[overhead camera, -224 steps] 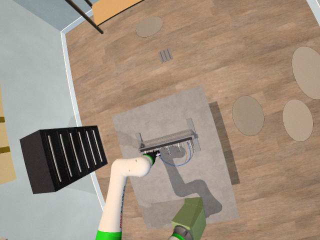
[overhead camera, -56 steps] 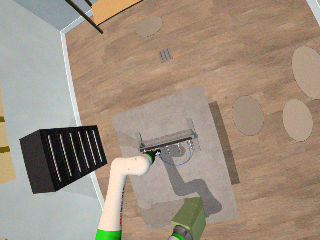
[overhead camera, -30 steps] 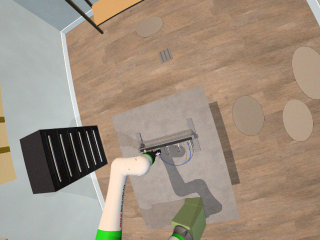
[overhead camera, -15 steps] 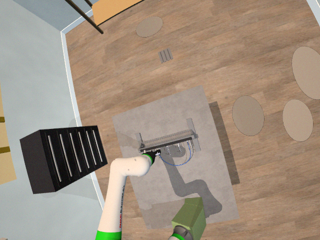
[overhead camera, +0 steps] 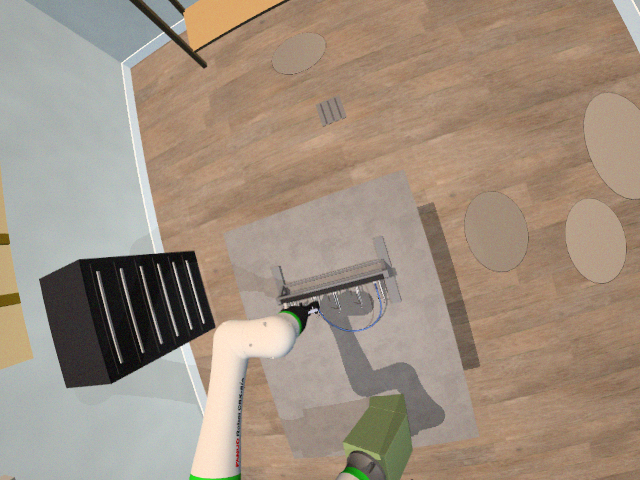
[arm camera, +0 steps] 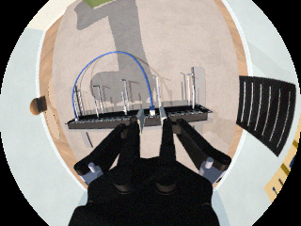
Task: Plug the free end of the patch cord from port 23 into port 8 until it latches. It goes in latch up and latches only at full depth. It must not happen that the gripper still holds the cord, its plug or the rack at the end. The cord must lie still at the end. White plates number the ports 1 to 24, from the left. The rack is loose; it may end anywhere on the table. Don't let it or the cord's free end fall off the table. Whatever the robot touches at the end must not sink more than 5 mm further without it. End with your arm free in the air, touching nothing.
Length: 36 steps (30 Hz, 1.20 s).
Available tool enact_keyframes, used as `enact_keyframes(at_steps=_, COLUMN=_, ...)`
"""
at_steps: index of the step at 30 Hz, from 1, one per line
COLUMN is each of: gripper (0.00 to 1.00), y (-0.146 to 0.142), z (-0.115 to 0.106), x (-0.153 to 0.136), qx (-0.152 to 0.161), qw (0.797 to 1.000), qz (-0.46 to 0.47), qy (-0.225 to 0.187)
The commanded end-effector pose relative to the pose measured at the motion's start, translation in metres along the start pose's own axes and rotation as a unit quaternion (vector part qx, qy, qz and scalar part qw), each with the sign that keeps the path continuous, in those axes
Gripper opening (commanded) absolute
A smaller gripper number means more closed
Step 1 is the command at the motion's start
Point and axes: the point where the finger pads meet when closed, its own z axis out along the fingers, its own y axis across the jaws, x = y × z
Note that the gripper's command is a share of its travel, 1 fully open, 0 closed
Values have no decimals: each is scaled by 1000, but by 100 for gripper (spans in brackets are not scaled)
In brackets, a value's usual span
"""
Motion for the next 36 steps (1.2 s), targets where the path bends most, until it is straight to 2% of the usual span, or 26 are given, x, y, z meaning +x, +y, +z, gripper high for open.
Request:
enact_keyframes(at_steps=1, gripper=22, y=0, z=-9, x=0, qx=0, qw=1000, qz=0, qy=0)
enact_keyframes(at_steps=11, gripper=22, y=0, z=-34, x=0, qx=0, qw=1000, qz=0, qy=0)
enact_keyframes(at_steps=22, gripper=22, y=0, z=-39, x=0, qx=0, qw=1000, qz=0, qy=0)
enact_keyframes(at_steps=23, gripper=0, y=0, z=-39, x=0, qx=0, qw=1000, qz=0, qy=0)
enact_keyframes(at_steps=36, gripper=0, y=0, z=-39, x=0, qx=0, qw=1000, qz=0, qy=0)
